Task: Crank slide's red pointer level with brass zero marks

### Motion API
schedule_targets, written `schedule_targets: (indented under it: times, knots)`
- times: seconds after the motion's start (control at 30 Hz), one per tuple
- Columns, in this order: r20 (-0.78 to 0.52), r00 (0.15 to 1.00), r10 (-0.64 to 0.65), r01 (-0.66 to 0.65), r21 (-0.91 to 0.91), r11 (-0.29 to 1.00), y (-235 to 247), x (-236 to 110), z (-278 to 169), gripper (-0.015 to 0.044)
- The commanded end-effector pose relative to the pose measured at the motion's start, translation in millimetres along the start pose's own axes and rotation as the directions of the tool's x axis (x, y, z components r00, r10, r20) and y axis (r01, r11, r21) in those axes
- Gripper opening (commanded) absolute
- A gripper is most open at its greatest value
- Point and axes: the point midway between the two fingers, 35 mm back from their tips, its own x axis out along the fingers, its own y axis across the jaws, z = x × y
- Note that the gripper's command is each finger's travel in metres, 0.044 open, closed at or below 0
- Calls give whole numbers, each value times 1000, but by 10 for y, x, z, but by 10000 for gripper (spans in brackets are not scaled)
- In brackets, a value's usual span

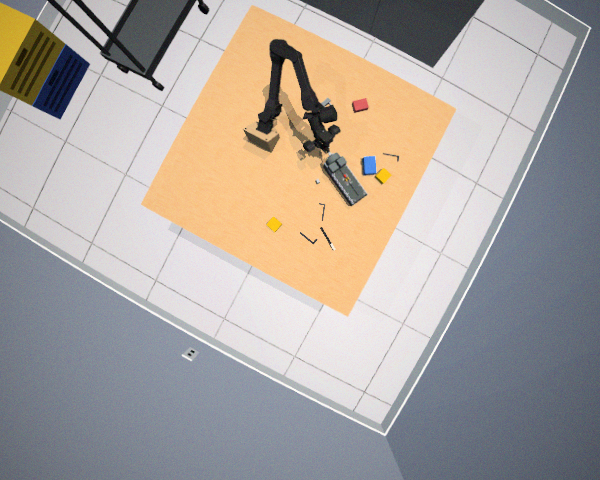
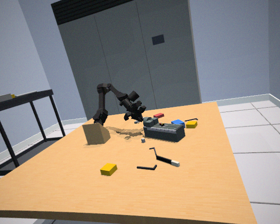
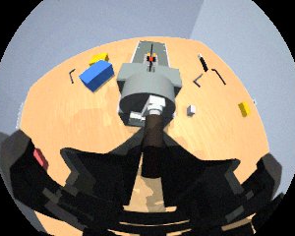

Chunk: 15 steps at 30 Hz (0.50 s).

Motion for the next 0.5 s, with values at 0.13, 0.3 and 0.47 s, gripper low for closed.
schedule_targets:
  times: [0.13, 0.3, 0.47]
  knots:
    - [1, 1000, 25, -25, -11, 1000, 94, -15, 11, 0]
    - [1, 1000, 25, -25, -11, 1000, 97, -15, 11, 0]
    - [1, 1000, 25, -25, -11, 1000, 102, -14, 10, 0]
